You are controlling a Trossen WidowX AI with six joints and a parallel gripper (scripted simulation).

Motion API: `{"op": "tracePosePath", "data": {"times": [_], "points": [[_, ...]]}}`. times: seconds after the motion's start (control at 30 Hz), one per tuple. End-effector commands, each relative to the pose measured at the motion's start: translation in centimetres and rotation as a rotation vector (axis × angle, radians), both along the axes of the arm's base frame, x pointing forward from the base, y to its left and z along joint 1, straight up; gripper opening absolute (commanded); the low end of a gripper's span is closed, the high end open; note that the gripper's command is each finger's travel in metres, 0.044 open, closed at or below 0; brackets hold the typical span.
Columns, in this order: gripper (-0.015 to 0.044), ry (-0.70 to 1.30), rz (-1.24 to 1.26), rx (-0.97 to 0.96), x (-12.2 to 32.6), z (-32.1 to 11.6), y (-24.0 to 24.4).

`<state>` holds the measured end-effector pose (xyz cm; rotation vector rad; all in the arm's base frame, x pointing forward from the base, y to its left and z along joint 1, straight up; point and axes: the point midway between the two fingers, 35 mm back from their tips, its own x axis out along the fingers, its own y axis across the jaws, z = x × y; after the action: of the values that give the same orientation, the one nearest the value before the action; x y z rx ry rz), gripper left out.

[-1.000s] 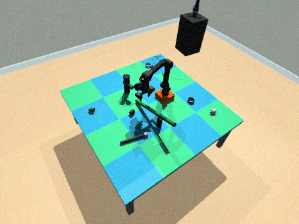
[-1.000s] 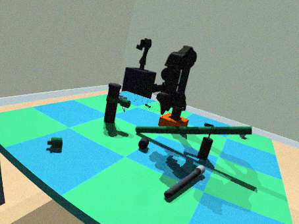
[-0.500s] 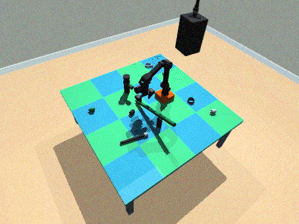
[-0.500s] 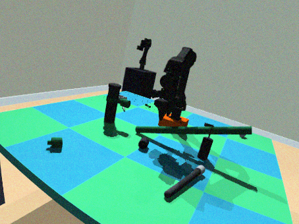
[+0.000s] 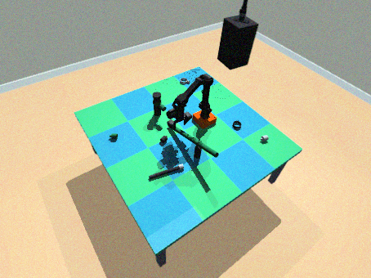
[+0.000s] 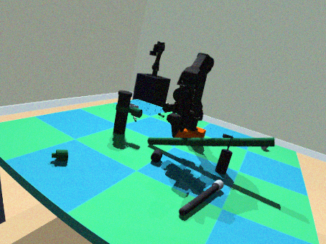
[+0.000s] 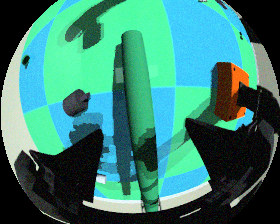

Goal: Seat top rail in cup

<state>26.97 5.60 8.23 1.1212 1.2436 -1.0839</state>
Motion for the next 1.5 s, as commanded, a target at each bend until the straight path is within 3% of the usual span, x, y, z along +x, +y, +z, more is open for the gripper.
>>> {"op": "tracePosePath", "data": {"times": [0.0, 1.17, 1.47], "points": [[0.044, 0.004, -0.006, 0.0, 0.0, -0.8, 0.0], [0.044, 0.004, -0.006, 0.0, 0.0, -6.0, 0.0], [0.0204, 0.004, -0.006, 0.0, 0.0, -6.0, 0.0]]}}
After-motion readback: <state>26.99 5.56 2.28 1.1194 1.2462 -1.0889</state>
